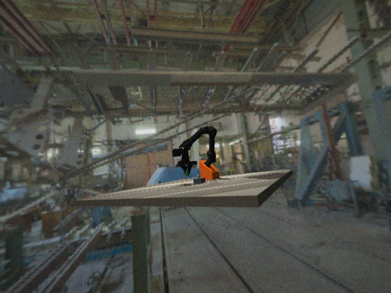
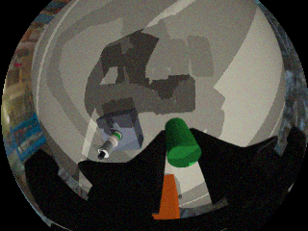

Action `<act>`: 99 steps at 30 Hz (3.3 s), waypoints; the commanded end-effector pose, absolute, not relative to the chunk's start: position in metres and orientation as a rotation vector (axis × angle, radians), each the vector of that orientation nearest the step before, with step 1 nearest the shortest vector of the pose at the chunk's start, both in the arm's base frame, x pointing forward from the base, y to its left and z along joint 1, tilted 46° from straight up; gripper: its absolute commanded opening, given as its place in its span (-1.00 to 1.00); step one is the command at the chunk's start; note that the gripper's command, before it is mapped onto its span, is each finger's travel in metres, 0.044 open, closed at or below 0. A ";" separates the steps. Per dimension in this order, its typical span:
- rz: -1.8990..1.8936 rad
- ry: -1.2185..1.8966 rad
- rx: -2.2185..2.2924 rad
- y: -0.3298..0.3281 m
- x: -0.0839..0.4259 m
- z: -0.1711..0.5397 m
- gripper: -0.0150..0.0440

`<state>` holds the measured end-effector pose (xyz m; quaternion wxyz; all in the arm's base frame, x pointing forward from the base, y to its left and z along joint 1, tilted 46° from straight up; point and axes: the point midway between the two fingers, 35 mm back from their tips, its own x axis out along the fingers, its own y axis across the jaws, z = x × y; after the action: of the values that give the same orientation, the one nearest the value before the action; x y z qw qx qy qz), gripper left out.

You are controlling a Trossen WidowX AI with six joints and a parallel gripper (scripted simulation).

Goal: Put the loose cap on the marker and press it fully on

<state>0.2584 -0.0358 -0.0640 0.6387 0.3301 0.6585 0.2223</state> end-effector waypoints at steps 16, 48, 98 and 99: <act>0.499 1.502 0.751 -0.022 0.257 -0.007 -0.49; 0.509 1.502 0.749 0.004 0.248 0.034 -0.49; 0.513 1.501 0.743 0.039 0.249 0.001 0.13; 0.513 1.501 0.743 0.039 0.249 0.001 0.22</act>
<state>0.2495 0.0391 0.0014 0.6403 0.3260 0.6581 0.2249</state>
